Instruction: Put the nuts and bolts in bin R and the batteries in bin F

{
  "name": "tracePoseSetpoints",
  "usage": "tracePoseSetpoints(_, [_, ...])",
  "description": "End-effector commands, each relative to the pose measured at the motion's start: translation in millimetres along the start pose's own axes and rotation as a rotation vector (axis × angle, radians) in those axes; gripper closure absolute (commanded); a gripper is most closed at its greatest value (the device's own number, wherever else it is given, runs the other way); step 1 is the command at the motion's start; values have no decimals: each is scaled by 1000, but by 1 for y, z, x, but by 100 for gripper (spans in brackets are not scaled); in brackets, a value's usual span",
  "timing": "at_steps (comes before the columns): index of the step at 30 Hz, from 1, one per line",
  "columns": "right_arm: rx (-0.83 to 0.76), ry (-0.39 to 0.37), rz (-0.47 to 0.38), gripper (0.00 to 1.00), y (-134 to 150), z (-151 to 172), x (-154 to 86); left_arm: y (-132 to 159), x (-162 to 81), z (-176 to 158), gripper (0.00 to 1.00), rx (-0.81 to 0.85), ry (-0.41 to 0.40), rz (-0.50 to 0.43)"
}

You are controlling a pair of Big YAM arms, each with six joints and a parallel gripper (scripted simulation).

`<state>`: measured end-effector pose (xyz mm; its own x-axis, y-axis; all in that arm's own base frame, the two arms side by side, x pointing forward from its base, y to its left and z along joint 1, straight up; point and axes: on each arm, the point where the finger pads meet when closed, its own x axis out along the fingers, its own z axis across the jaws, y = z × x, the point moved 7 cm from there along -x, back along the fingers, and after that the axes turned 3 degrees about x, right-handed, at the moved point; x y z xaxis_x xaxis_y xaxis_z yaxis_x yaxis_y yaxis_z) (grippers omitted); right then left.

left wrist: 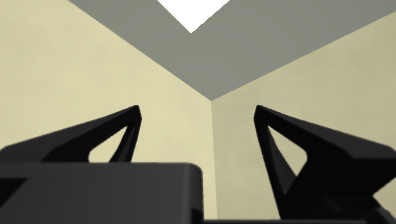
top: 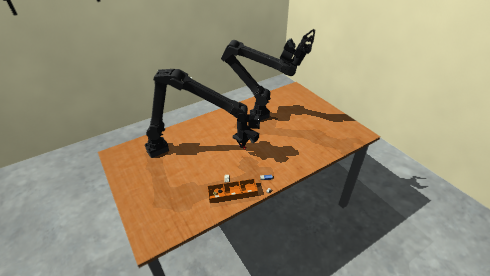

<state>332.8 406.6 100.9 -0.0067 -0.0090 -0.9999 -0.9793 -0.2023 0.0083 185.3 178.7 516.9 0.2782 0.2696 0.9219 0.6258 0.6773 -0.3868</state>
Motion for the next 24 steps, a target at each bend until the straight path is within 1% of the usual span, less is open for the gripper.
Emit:
tracePoseSetpoints(1, [-23, -32, -41, 91, -13, -14, -18, -8, 1, 4, 0, 16, -8, -32])
tracePoseSetpoints(9, [-23, -30, -45, 91, -40, -54, -18, -8, 1, 4, 0, 16, -8, -32])
tracePoseSetpoints(12, [-23, -39, -65, 91, -56, -66, -26, -8, 1, 4, 0, 16, -8, -32])
tracePoseSetpoints(14, [-23, -39, -65, 91, -56, -66, -26, -8, 1, 4, 0, 16, -8, -32])
tracePoseSetpoints(16, [-23, -51, -87, 91, -70, -72, -35, -8, 1, 4, 0, 16, -8, -32])
tracePoseSetpoints(17, [-23, -50, -87, 91, -76, -76, -33, -8, 1, 4, 0, 16, -8, -32])
tracePoseSetpoints(21, [-23, -27, -46, 91, -87, -98, -14, -8, 1, 4, 0, 16, -8, -32])
tracePoseSetpoints(24, [-23, -21, -34, 91, -95, -115, -14, -8, 1, 4, 0, 16, -8, -32])
